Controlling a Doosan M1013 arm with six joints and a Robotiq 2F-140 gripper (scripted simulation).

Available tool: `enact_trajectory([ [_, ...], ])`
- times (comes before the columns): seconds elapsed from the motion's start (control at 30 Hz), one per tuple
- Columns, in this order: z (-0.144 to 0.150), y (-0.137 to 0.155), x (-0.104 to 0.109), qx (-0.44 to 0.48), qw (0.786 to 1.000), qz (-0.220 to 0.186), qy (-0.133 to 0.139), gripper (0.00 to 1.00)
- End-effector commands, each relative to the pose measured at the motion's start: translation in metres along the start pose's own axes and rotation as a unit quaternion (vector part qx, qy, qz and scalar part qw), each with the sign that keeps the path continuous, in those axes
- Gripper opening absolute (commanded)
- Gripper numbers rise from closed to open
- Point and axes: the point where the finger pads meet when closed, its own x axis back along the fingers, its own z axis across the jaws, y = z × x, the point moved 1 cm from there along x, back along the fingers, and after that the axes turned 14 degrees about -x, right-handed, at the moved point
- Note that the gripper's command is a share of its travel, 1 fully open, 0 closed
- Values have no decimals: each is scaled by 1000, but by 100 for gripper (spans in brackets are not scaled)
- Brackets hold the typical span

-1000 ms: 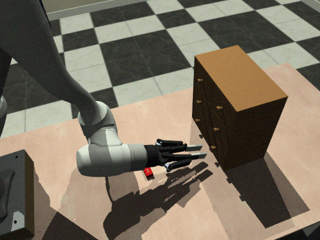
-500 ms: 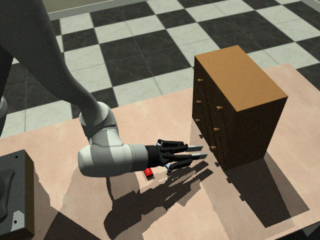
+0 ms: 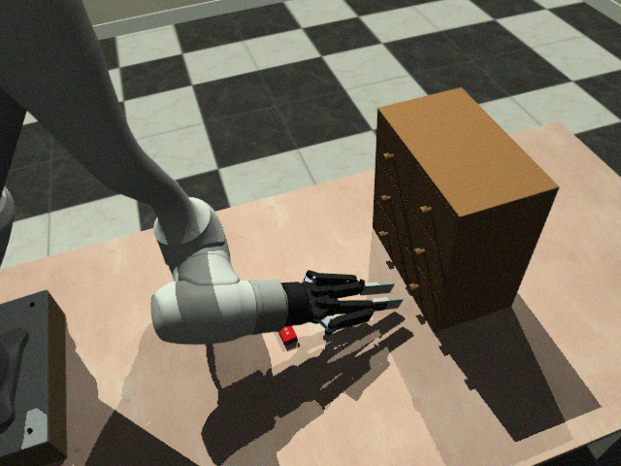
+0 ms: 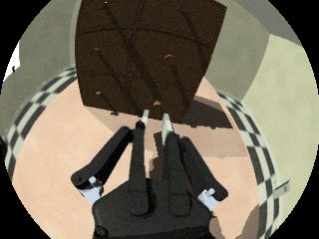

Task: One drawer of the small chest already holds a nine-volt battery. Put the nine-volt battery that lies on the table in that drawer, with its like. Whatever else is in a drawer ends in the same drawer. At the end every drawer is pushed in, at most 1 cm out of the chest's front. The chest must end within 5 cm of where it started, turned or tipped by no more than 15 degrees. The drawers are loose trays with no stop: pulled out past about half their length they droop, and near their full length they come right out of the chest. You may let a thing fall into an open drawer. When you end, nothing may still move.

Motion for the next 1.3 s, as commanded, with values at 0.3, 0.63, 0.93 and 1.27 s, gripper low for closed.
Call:
enact_trajectory([
  [0.3, 0, -3, -4, 1, 1000, 4, 1, 20],
  [0.63, 0, -3, -4, 1, 1000, 4, 1, 20],
  [0.93, 0, -3, -5, 1, 1000, 4, 1, 20],
  [1.27, 1, -6, -8, 1, 1000, 4, 1, 20],
])
